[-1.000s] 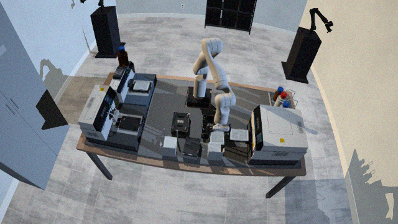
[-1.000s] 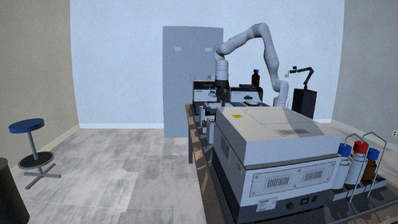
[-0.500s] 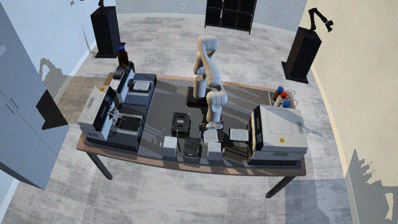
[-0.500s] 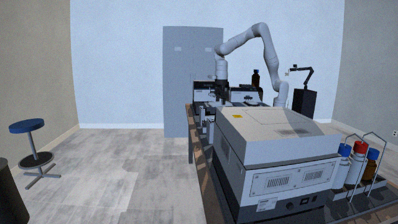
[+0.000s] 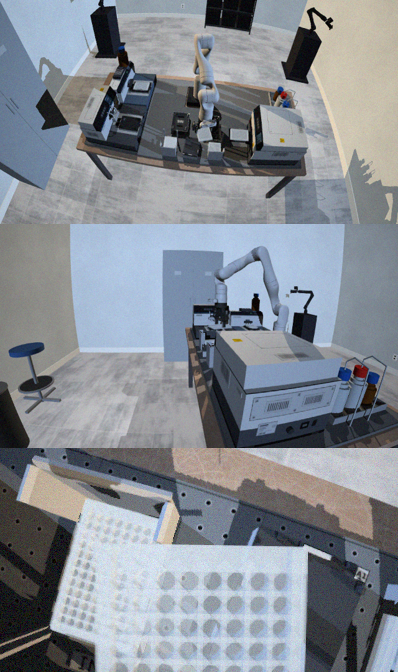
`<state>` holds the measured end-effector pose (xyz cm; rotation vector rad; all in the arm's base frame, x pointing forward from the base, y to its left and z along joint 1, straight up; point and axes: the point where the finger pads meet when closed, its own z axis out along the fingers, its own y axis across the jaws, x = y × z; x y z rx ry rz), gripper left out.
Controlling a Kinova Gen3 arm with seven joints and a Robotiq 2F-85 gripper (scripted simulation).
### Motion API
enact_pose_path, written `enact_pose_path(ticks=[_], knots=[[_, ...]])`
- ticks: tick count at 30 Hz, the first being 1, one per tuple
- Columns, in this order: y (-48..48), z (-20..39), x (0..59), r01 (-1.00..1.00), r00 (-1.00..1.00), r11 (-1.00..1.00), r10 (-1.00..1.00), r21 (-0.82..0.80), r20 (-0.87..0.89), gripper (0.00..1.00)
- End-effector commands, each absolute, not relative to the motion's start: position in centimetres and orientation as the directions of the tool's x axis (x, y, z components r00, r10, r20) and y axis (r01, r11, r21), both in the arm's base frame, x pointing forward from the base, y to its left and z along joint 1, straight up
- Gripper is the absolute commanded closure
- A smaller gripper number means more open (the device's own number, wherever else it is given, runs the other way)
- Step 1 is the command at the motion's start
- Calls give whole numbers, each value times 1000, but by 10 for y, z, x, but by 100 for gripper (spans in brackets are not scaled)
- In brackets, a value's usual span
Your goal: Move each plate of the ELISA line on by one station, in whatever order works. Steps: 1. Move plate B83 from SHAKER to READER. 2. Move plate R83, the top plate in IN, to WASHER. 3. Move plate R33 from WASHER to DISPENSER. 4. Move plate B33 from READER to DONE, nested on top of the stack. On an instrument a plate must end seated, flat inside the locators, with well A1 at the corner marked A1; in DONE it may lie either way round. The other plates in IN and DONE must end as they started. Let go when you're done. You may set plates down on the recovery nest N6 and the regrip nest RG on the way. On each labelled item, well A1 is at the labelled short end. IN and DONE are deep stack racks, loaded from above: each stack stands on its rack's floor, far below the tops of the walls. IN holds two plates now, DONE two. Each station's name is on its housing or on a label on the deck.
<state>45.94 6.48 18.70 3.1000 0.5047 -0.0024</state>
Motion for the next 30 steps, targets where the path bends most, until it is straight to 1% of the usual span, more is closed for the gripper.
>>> enact_pose_path(ticks=[1,17,23,30], knots=[[54,188,458,325,946,-946,325,0,1,6],[8,188,450,453,891,-891,453,0,1,6],[-11,188,447,453,891,-891,453,0,1,6],[-27,188,445,505,863,-863,505,0,1,6]])
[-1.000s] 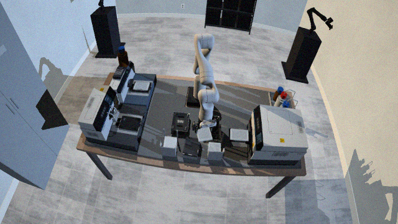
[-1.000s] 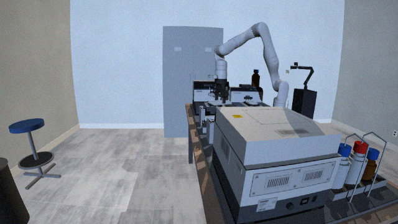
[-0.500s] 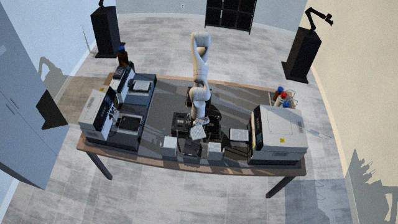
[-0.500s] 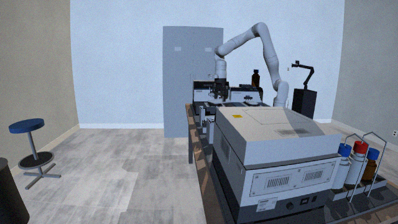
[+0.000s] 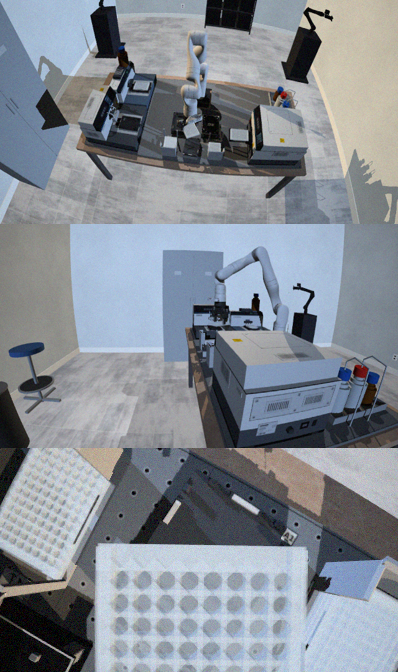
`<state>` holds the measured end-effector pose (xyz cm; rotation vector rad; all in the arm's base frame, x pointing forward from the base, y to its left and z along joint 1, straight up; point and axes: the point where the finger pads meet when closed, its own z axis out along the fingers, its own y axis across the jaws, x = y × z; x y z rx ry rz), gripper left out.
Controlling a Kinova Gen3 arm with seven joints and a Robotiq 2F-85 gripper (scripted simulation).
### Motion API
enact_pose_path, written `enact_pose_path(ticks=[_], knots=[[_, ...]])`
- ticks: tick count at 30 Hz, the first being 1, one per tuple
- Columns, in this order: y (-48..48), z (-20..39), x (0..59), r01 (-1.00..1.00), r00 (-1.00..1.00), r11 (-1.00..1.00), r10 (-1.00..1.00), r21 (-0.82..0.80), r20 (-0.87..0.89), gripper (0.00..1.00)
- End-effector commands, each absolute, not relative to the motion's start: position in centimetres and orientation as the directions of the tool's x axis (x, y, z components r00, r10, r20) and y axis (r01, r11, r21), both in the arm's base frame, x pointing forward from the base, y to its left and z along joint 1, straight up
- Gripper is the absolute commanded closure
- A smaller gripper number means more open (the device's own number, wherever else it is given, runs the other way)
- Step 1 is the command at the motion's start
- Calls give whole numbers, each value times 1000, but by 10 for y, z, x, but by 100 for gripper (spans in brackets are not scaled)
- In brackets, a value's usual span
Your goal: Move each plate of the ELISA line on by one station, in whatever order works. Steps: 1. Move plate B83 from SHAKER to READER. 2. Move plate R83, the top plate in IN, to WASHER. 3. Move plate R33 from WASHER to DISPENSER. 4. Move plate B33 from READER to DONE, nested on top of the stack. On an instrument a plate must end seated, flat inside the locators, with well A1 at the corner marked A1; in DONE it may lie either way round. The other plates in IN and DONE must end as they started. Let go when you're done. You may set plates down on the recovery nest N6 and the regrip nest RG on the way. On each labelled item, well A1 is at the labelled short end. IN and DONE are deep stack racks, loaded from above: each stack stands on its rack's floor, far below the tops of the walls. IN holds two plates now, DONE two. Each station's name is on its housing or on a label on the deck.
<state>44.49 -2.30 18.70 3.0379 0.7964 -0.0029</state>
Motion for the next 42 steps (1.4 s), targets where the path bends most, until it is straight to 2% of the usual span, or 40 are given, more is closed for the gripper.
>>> enact_pose_path(ticks=[1,42], knots=[[-31,188,444,515,857,-857,515,0,1,6],[-152,188,424,754,657,-657,754,0,0,6]])
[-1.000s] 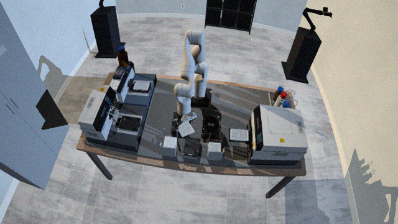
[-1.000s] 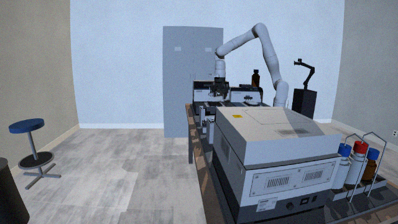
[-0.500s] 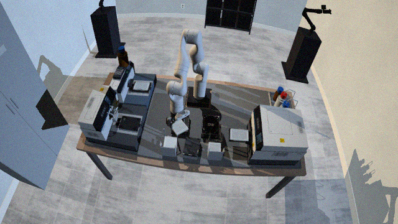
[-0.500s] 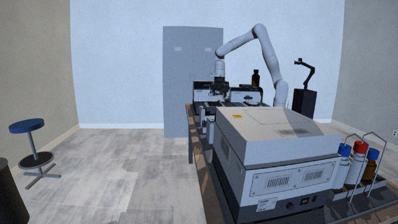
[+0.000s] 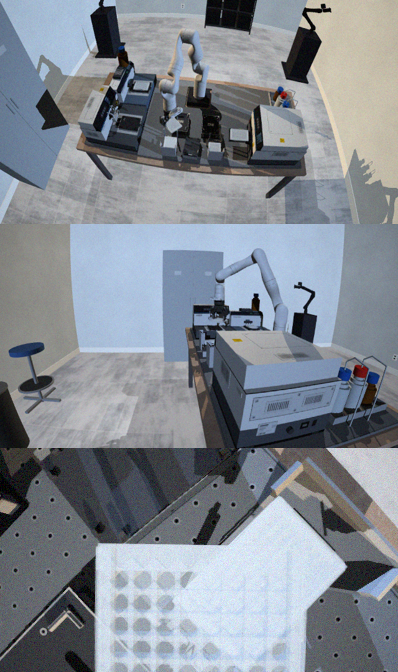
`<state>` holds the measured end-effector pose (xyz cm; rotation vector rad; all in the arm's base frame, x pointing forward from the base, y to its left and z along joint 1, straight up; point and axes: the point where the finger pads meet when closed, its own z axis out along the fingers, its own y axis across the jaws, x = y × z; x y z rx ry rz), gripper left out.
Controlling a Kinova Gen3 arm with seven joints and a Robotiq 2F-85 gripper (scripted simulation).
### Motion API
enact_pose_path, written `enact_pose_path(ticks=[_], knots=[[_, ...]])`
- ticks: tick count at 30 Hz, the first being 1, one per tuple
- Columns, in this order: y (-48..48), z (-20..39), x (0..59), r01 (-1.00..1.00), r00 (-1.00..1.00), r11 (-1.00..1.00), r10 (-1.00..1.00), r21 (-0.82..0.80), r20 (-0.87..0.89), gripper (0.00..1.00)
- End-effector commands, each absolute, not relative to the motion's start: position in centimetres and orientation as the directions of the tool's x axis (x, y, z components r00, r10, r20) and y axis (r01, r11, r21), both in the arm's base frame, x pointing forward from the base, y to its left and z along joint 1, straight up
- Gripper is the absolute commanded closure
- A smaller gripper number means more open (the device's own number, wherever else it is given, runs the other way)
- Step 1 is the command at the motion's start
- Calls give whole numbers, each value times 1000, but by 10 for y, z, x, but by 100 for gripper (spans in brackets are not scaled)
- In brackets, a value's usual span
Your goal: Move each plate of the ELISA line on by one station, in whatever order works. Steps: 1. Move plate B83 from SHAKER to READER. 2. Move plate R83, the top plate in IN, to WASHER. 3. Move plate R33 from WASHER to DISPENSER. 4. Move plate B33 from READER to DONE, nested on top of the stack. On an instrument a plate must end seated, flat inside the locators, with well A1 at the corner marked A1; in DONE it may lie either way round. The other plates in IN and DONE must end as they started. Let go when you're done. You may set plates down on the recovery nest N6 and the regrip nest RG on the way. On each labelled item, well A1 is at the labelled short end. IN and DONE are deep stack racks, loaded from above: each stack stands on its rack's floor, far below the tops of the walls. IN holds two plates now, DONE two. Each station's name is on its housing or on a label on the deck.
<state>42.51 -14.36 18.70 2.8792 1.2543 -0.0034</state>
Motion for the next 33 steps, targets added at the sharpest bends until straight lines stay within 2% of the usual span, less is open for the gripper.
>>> enact_pose_path(ticks=[1,33], knots=[[-156,188,424,761,648,-648,761,0,0,6],[-247,188,409,873,487,-487,873,1,0,6]])
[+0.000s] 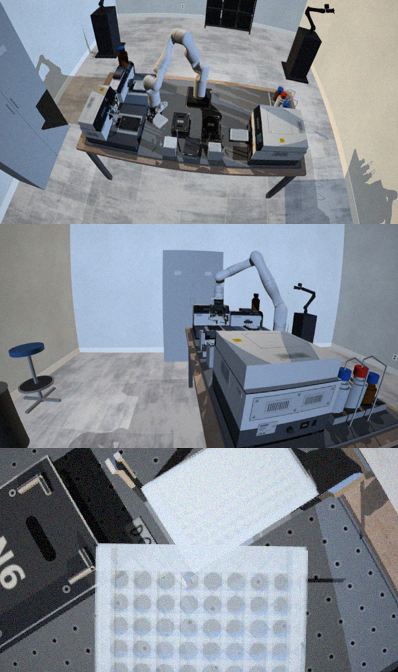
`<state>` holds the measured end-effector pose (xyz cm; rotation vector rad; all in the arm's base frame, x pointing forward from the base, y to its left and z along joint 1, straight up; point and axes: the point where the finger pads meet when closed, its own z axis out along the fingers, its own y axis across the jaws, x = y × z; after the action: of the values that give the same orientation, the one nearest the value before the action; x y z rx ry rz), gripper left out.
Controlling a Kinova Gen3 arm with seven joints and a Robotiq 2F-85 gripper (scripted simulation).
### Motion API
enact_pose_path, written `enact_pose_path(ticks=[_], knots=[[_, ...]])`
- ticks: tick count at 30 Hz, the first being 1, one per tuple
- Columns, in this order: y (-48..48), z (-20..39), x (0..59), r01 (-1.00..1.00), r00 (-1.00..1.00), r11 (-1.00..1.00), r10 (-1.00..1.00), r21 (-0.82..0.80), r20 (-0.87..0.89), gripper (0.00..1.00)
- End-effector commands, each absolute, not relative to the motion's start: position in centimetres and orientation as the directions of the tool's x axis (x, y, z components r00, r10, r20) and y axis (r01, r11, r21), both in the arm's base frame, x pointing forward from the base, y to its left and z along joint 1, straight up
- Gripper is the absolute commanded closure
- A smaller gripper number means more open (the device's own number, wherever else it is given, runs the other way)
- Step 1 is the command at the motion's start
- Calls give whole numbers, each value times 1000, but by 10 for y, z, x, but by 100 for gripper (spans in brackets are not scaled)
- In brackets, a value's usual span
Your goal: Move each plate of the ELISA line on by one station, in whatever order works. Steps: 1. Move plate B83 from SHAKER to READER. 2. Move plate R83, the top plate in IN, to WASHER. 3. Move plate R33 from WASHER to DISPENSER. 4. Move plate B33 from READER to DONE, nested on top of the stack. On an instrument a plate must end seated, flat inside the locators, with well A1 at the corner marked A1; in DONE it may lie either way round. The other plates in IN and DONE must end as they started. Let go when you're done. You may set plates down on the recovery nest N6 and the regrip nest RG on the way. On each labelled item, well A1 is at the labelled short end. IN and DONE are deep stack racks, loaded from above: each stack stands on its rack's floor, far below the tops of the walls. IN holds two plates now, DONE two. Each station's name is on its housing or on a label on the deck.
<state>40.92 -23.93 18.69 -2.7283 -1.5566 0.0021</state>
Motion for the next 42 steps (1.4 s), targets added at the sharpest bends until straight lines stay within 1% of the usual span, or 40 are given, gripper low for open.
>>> enact_pose_path(ticks=[1,7,16,24,35,42], knots=[[-250,188,408,879,477,-477,879,1,0,6],[-270,188,405,910,415,-415,910,1,0,6],[-293,188,401,919,394,-394,919,1,-1,6],[-320,188,398,952,307,-307,952,1,-1,6],[-350,188,395,965,263,-263,965,1,-1,6],[-370,188,395,981,195,-195,981,0,-1,6]])
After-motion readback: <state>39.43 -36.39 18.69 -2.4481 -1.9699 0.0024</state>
